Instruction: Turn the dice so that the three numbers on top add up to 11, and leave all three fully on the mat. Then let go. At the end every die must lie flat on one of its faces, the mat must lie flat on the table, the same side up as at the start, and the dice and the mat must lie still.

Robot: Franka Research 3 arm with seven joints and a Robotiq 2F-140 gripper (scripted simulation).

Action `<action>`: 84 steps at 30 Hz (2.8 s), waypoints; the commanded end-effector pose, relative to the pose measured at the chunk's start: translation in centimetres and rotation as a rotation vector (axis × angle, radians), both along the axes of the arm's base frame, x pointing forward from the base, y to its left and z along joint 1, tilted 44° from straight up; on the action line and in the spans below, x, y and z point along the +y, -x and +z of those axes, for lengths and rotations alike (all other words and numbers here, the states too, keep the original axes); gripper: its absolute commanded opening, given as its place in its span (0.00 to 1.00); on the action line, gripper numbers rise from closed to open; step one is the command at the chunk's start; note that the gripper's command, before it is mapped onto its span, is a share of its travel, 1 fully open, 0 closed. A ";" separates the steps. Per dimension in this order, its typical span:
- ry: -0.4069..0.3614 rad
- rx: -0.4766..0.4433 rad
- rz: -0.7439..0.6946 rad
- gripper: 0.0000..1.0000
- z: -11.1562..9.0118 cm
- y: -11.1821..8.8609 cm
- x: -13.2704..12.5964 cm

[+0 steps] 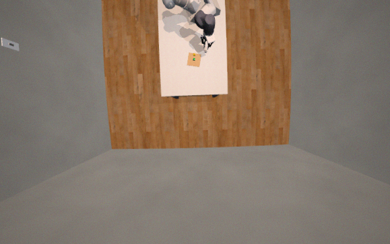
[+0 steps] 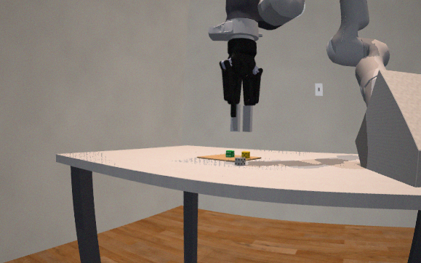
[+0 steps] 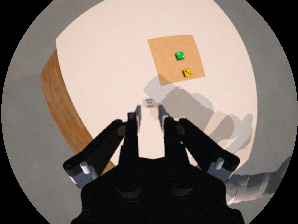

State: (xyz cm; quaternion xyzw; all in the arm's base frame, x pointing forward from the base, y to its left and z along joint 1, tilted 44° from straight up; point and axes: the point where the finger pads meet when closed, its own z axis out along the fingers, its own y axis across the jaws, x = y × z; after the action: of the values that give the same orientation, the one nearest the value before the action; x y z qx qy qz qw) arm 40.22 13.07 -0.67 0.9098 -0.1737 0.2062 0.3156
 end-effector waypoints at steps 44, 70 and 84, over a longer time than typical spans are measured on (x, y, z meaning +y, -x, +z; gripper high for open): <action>0.012 0.028 0.030 0.21 -1.0 -0.4 -0.9; 0.012 0.028 0.030 0.21 -3.5 -1.3 -3.2; 0.012 0.028 0.030 0.21 -3.9 -1.4 -3.6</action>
State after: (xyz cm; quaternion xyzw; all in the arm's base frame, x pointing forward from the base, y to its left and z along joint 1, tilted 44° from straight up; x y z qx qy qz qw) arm 41.52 9.57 -4.44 0.9126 -0.1574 0.1988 0.3206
